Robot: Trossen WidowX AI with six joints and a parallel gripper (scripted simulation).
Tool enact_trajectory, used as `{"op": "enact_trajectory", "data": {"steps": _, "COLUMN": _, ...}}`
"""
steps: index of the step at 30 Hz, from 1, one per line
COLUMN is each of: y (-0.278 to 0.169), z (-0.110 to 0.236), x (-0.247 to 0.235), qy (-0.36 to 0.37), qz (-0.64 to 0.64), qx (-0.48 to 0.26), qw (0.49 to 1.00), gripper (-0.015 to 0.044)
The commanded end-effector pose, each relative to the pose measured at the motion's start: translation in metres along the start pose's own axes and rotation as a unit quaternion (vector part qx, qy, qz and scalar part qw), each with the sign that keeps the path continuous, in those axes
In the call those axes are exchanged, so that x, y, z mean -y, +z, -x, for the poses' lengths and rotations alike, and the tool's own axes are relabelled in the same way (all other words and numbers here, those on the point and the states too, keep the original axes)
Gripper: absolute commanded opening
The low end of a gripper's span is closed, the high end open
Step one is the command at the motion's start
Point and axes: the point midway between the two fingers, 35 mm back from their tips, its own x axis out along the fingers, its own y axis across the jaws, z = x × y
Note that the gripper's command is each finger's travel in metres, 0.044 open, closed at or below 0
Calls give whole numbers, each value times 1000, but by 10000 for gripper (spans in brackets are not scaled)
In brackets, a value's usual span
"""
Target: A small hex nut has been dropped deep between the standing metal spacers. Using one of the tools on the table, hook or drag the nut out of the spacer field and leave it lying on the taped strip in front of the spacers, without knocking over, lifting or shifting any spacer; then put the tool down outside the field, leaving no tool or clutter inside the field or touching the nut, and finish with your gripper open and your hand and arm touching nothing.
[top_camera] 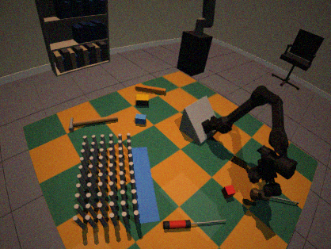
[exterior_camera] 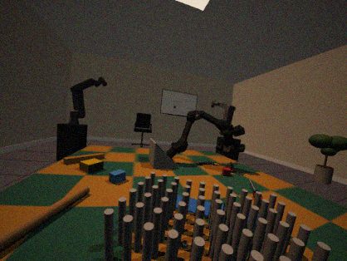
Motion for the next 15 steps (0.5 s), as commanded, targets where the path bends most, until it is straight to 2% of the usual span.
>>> {"op": "enact_trajectory", "data": {"steps": 1, "y": -1, "z": 0, "x": 0, "qy": -1, "qz": 3, "qx": -1, "qw": 1000, "gripper": 280}}
{"op": "enact_trajectory", "data": {"steps": 15, "y": 5, "z": -10, "x": 0, "qy": -1, "qz": 3, "qx": -1, "qw": 1000, "gripper": 280}}
